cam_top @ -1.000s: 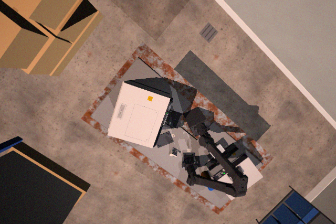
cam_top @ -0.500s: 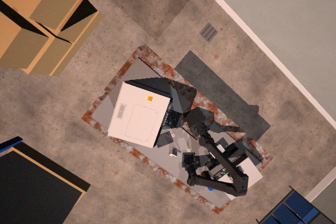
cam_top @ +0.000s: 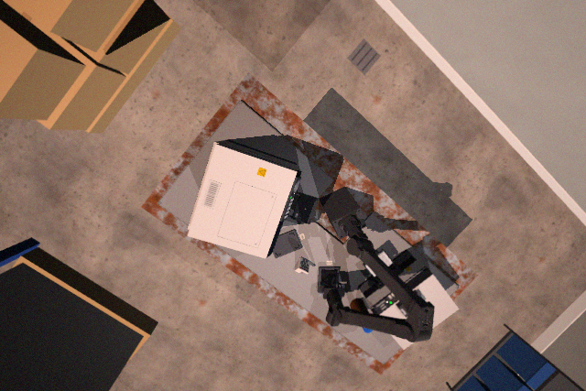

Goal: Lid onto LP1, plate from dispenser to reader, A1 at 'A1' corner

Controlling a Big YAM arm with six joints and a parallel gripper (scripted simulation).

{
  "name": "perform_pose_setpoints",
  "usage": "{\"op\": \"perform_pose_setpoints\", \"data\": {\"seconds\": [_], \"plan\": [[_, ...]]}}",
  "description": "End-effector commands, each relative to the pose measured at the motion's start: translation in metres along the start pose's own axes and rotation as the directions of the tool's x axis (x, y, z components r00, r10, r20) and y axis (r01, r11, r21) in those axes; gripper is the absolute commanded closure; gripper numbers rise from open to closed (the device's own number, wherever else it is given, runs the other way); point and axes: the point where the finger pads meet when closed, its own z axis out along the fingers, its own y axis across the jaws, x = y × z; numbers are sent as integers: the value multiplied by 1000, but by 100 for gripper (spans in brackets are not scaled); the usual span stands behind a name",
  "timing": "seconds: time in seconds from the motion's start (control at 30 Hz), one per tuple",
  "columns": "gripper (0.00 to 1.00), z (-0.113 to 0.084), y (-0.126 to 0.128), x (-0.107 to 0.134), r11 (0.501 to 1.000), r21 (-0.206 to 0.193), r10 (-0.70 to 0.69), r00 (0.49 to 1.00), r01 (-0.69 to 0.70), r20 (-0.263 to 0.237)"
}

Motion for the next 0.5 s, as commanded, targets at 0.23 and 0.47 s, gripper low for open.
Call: {"op": "perform_pose_setpoints", "data": {"seconds": [0.23,0.47], "plan": [[0,-27,-4,-25,1000,17,-24,998,23,58],[0,-23,-7,-21,1000,16,-5,999,4,50]]}}
